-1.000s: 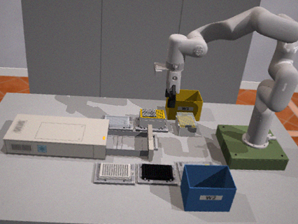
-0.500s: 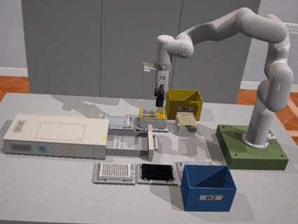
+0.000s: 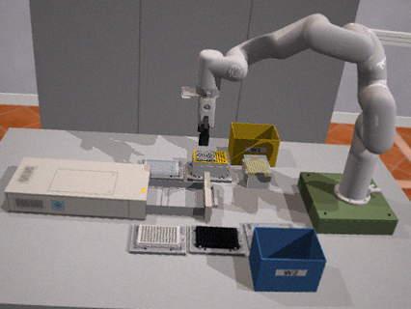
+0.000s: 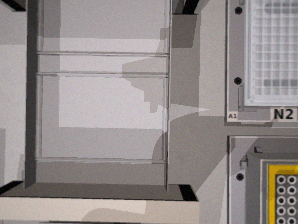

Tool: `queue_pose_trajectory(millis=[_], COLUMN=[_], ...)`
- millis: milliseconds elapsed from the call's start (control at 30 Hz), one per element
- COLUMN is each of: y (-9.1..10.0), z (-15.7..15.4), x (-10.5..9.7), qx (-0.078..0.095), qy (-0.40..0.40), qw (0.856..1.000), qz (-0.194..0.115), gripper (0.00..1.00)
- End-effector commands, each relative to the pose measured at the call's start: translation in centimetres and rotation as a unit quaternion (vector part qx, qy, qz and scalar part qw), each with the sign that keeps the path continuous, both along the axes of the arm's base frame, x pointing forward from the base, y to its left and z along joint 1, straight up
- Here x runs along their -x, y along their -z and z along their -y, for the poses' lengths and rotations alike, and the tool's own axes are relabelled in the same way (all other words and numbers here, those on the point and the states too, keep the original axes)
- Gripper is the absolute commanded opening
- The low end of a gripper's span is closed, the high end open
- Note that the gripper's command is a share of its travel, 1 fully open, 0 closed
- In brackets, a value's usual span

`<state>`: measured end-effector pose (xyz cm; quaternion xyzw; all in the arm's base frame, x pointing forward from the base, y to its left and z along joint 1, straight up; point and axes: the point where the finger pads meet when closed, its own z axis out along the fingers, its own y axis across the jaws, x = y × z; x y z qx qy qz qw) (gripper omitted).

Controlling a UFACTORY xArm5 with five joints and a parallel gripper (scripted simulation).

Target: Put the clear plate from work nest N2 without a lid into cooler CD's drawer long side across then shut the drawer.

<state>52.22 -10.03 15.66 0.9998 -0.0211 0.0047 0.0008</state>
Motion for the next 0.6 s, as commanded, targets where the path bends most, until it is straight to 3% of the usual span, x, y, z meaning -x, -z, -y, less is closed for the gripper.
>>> queue_pose_trajectory(millis=[0, 567], y=[0.6, 2.9], z=[1.8, 6.5], x=[-2.3, -7.6], qx=[0.003, 0.003], qy=[0.0, 0.0], qw=[1.0, 1.0], qz=[0.001, 0.001], gripper=[1.0, 1.0])
